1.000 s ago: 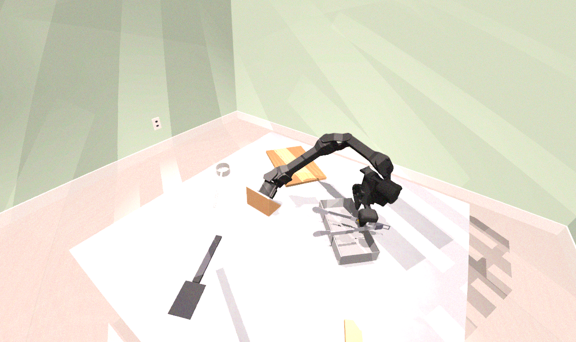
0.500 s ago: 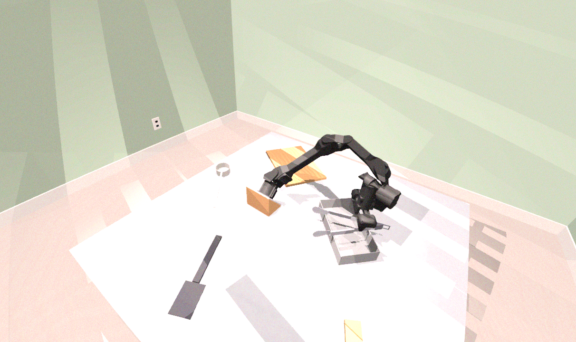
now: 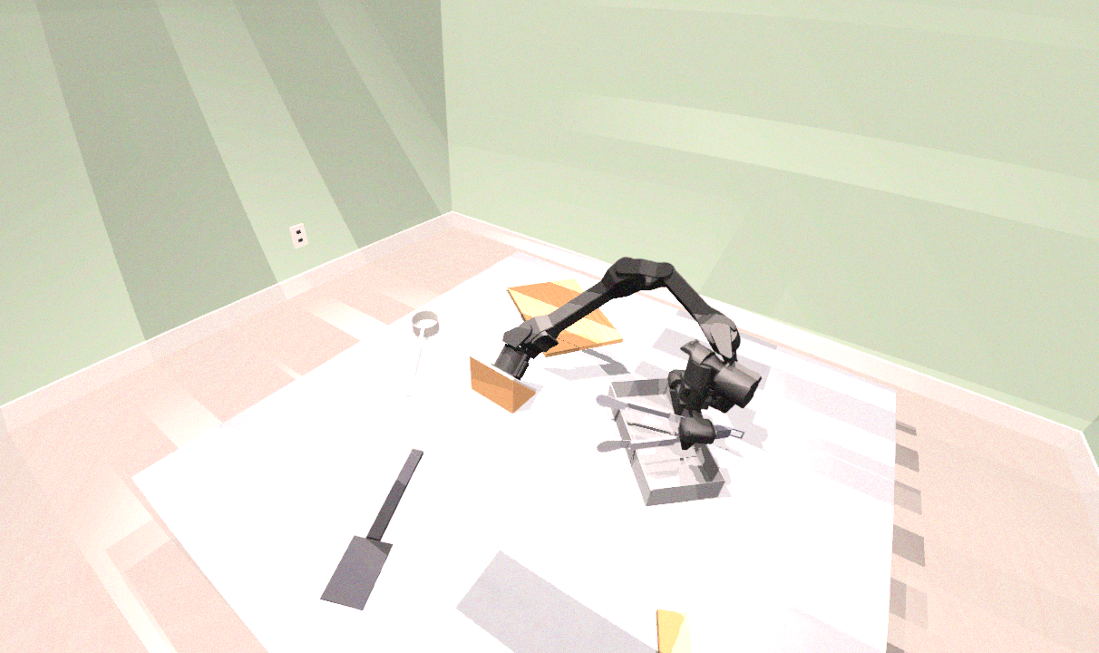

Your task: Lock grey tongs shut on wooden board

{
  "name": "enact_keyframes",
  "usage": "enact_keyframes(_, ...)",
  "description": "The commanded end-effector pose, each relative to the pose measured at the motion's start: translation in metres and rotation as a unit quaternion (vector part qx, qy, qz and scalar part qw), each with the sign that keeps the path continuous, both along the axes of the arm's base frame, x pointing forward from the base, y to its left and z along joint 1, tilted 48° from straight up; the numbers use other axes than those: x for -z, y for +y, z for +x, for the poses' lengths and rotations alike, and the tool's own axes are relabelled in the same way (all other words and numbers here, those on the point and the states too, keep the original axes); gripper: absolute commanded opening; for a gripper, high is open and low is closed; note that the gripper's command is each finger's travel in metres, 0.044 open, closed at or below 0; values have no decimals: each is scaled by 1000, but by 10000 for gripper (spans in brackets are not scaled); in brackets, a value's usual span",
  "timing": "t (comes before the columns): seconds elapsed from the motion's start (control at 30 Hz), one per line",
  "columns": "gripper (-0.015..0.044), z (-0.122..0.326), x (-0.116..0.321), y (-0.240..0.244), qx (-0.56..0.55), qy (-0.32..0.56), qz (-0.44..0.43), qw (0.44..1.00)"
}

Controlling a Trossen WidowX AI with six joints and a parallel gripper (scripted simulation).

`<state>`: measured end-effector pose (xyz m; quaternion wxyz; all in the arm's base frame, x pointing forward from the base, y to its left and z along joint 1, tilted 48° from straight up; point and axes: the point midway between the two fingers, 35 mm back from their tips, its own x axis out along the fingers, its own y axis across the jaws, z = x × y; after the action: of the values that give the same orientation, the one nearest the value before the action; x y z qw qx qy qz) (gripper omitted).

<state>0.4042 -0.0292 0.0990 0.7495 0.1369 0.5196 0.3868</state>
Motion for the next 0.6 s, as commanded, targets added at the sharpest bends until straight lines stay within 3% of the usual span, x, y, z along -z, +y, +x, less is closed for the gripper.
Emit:
enact_keyframes(0.0, 440, 0, 4, 7, 0, 1, 2, 1000)
enact_keyframes(0.57, 440, 1, 21, 28, 0, 1, 5, 1000)
